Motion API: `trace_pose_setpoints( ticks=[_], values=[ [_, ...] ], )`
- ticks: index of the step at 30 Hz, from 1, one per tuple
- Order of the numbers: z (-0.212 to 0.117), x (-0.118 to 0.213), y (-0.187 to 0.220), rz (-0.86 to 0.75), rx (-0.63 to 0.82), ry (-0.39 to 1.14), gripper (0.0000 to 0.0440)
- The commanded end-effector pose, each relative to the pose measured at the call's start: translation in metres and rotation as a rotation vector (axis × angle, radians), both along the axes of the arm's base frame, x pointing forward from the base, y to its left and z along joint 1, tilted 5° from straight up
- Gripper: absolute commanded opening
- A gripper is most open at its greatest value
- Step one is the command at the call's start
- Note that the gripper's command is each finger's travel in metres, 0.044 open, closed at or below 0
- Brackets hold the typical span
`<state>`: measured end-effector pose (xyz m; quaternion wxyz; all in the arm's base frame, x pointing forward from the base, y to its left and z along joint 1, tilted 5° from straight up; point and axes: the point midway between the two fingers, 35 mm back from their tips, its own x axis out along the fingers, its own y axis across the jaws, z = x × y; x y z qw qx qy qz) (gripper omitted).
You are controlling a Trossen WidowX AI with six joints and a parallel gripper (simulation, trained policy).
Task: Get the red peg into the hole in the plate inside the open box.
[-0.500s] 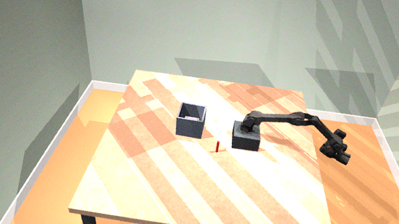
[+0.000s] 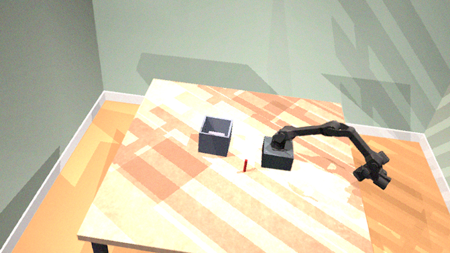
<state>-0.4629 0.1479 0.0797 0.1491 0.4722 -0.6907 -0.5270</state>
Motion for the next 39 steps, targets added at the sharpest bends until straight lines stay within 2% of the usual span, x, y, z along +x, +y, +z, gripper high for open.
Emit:
trace_pose_setpoints(
  ticks=[1,11,21,30,39],
  values=[
    [0.0,0.028,0.029,-0.083,0.032,-0.124,0.044],
    [0.002,0.105,0.095,-0.312,0.098,-0.386,0.044],
    [0.004,0.192,0.143,-0.561,0.125,-0.635,0.0439],
    [0.009,0.273,0.17,-0.795,0.11,-0.85,0.0421],
    [0.017,0.352,0.181,-1.033,0.061,-1.054,0.0391]
  ],
)
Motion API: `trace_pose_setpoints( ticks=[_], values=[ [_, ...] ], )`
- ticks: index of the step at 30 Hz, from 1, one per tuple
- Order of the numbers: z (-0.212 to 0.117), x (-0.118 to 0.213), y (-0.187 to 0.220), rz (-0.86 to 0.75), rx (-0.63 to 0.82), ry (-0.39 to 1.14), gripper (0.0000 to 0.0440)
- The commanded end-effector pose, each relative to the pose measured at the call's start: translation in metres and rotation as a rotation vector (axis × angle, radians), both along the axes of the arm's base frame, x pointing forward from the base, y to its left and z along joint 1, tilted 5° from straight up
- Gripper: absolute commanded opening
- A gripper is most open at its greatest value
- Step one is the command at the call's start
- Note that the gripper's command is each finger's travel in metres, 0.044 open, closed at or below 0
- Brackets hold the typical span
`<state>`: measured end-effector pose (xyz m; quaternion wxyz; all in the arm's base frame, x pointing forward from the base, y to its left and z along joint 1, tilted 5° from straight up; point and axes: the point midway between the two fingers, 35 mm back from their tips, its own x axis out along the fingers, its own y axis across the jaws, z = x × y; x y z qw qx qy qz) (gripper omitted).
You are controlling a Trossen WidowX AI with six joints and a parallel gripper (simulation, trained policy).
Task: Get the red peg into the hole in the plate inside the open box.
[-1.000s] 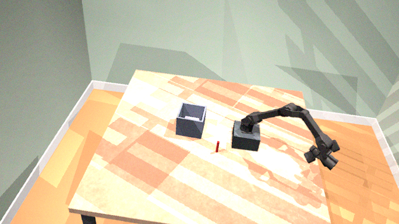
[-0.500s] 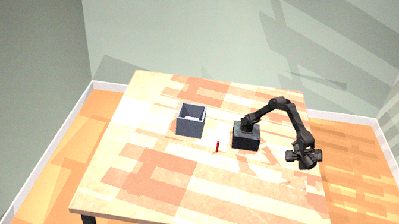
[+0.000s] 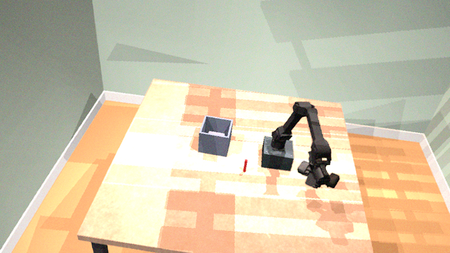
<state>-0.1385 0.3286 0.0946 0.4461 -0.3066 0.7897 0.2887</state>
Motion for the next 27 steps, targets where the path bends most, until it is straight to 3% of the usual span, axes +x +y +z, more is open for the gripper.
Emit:
trace_pose_setpoints(
  ticks=[1,17,27],
  values=[
    [0.003,0.036,0.0,-0.124,-0.015,-0.084,0.0388],
    [0.023,0.162,-0.025,-0.616,-0.09,-0.34,0.0346],
    [0.037,0.226,-0.058,-0.942,-0.143,-0.456,0.0343]
  ],
)
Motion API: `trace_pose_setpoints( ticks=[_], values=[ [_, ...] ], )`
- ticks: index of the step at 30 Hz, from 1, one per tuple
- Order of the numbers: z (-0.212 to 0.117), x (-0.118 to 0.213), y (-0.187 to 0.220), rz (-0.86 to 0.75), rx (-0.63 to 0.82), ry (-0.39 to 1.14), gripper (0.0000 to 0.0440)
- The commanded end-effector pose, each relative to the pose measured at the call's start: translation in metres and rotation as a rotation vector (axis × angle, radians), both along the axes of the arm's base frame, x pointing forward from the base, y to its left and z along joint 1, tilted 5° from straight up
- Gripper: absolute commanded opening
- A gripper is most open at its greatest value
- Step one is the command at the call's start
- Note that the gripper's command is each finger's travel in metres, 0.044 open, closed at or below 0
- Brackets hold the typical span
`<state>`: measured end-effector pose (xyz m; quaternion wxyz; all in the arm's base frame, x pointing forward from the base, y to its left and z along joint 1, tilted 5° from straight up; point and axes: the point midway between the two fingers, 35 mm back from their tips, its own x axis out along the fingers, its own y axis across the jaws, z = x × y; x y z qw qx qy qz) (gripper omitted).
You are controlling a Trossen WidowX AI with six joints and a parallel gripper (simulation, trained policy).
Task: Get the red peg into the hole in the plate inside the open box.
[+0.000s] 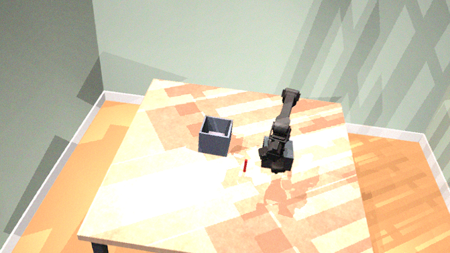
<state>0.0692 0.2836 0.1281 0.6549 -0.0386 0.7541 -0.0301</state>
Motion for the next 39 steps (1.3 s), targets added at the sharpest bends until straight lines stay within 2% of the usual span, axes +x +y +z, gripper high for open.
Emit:
trace_pose_setpoints(
  ticks=[1,10,18,27,39],
  values=[
    [0.005,0.024,-0.018,-0.139,-0.019,-0.047,0.0346],
    [0.011,0.063,-0.061,-0.444,-0.056,-0.114,0.0391],
    [0.0,0.078,-0.099,-0.683,-0.109,-0.133,0.0439],
    [-0.023,0.083,-0.123,-0.864,-0.162,-0.138,0.0439],
    [-0.057,0.085,-0.147,-1.001,-0.231,-0.147,0.0422]
  ],
)
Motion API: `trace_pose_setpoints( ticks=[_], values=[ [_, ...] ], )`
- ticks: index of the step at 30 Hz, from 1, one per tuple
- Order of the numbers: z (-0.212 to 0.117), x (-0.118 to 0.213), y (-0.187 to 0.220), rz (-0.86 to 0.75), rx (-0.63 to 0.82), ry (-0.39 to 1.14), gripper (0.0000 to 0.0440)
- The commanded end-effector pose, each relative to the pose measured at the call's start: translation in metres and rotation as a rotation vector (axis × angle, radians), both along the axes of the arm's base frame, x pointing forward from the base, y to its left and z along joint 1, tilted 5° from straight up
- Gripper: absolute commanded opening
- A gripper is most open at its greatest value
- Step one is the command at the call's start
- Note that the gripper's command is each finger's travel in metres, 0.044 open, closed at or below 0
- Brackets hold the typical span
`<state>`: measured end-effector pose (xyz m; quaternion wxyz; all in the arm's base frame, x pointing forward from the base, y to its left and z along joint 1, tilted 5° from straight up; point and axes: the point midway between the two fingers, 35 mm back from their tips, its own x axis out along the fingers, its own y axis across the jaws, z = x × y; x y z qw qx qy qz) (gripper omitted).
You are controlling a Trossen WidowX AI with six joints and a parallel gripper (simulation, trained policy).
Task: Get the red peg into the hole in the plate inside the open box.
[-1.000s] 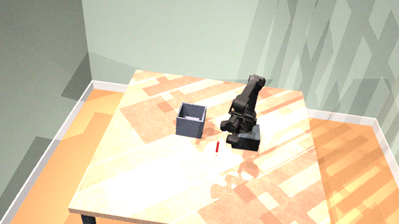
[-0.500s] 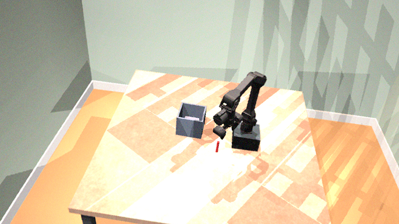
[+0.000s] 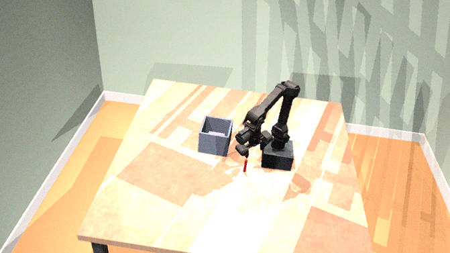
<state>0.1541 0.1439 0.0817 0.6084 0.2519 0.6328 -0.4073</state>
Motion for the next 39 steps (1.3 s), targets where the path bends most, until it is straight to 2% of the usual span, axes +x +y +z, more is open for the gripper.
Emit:
trace_pose_setpoints(
  ticks=[1,31,34,39],
  values=[
    [-0.014,0.0,-0.009,-0.046,-0.025,0.001,0.0421],
    [-0.106,0.003,-0.042,-0.253,-0.052,-0.071,0.0396],
    [-0.113,0.004,-0.043,-0.268,-0.055,-0.076,0.0371],
    [-0.121,0.008,-0.041,-0.269,-0.049,-0.084,0.0267]
  ],
)
